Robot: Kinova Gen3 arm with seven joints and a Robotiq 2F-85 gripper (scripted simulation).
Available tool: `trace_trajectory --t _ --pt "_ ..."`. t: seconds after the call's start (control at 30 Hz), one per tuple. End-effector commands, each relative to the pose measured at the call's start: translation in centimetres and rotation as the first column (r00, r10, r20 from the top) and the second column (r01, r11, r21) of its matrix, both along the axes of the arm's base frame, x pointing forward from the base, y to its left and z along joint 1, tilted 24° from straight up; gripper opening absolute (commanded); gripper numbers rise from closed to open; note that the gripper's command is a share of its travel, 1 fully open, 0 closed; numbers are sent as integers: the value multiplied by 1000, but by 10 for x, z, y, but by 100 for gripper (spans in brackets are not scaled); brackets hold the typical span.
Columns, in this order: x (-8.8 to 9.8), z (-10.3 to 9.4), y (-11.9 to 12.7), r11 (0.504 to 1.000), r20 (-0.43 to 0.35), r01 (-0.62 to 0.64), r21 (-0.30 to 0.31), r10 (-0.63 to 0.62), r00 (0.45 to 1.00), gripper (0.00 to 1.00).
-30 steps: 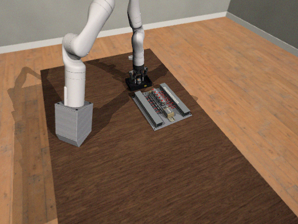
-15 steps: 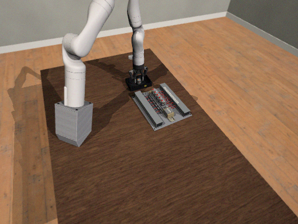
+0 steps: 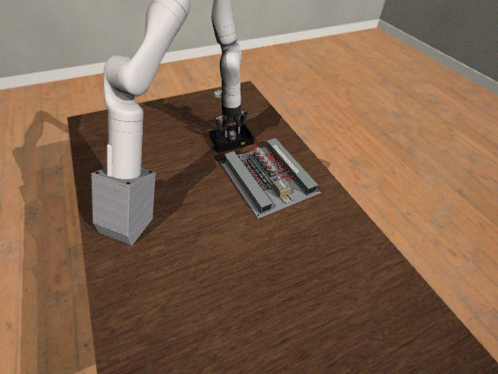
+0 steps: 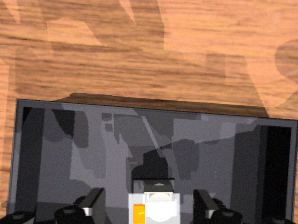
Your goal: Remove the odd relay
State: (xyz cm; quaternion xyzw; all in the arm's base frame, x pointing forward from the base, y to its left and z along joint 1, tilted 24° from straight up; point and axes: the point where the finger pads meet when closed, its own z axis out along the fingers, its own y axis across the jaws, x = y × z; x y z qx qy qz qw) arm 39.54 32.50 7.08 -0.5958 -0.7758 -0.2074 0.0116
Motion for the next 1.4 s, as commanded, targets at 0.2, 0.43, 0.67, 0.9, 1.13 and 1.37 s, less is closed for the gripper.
trace_trajectory --t 0.2,0.43,0.67,0.9,1.13,1.37 --pt "-1 5 -1 1000 1 0 1 0 1000 61" --pt "-1 7 -2 1000 1 0 1 0 1000 61" --pt "-2 10 -3 1000 1 0 1 0 1000 61" --pt "-3 13 -4 1000 1 0 1 0 1000 61" --pt "-3 15 -5 1000 1 0 1 0 1000 61" --pt "-4 17 -6 1000 1 0 1 0 1000 61"
